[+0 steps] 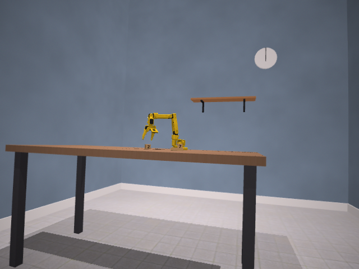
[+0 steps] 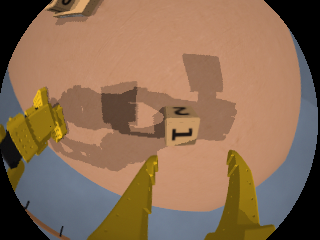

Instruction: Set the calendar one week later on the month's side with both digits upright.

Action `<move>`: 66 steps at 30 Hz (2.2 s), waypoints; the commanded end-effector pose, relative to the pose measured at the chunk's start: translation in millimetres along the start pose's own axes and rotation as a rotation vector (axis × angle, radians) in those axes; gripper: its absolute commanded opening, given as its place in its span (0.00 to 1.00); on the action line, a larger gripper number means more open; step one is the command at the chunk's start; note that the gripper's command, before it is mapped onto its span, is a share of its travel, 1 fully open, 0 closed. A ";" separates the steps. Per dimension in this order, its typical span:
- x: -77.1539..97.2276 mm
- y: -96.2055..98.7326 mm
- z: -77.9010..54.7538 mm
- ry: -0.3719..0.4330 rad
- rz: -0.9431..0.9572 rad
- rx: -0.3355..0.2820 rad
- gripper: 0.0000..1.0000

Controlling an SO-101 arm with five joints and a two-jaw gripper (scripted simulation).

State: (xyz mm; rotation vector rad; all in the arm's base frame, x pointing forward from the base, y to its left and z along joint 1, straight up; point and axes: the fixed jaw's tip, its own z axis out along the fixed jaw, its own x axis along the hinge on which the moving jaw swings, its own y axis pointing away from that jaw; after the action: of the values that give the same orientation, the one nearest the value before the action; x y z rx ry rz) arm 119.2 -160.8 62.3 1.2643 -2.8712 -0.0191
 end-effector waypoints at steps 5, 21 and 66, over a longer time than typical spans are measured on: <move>2.2 -5.2 -20.8 0.011 0.006 0.067 0.36; 2.2 -5.2 -20.8 0.011 0.006 0.067 0.36; -3.6 -0.1 -108.9 0.096 -0.013 0.560 0.35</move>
State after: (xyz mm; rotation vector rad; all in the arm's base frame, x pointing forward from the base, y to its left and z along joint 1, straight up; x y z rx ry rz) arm 120.0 -161.4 160.1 1.2752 -2.8906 0.7787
